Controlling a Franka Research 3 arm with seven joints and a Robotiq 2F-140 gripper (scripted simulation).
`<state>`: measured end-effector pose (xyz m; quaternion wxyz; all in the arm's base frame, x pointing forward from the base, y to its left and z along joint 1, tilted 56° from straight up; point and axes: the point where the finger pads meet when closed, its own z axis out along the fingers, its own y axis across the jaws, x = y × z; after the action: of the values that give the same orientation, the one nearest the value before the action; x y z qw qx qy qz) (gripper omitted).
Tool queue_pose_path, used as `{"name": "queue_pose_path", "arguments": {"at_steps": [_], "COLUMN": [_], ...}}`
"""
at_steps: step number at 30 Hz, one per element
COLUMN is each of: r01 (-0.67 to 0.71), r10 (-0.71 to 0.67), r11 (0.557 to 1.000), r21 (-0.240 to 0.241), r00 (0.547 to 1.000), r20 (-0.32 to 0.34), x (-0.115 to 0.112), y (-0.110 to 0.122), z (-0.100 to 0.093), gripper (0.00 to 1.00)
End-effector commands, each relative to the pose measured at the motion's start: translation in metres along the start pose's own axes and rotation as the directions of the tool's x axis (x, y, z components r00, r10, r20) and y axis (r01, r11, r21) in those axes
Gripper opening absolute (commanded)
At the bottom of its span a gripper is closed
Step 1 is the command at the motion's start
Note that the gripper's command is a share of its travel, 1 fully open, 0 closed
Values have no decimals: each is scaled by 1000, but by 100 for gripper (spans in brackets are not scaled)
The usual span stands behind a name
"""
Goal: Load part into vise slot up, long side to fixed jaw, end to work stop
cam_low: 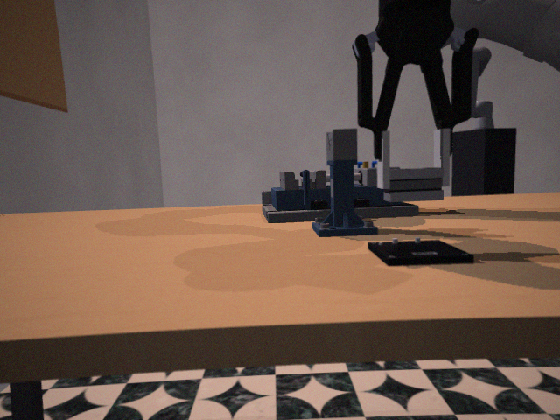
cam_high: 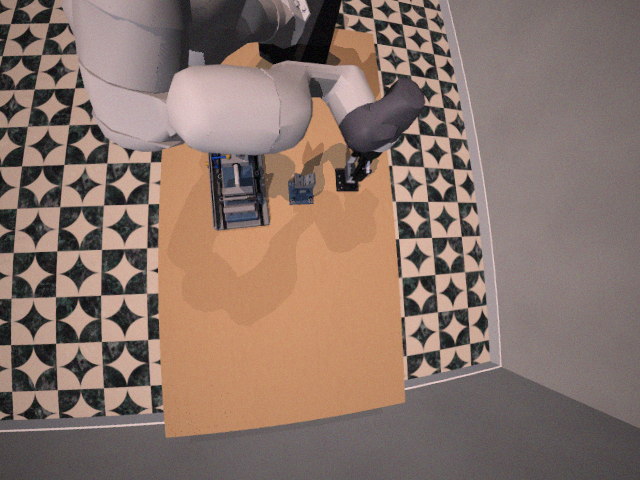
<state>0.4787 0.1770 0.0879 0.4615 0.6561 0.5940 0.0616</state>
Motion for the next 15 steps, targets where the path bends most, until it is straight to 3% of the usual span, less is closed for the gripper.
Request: {"name": "queue_pose_path", "arguments": {"at_steps": [1, 15], "r01": [15, 15], "r10": [-15, -15], "r11": [1000, 1000], "r21": [-1, -1], "r00": [1000, 1000], "r20": [7, 7], "x": [-2, -1], "y": [1, 1], "z": [-14, -66], "gripper": [0, 0]}}
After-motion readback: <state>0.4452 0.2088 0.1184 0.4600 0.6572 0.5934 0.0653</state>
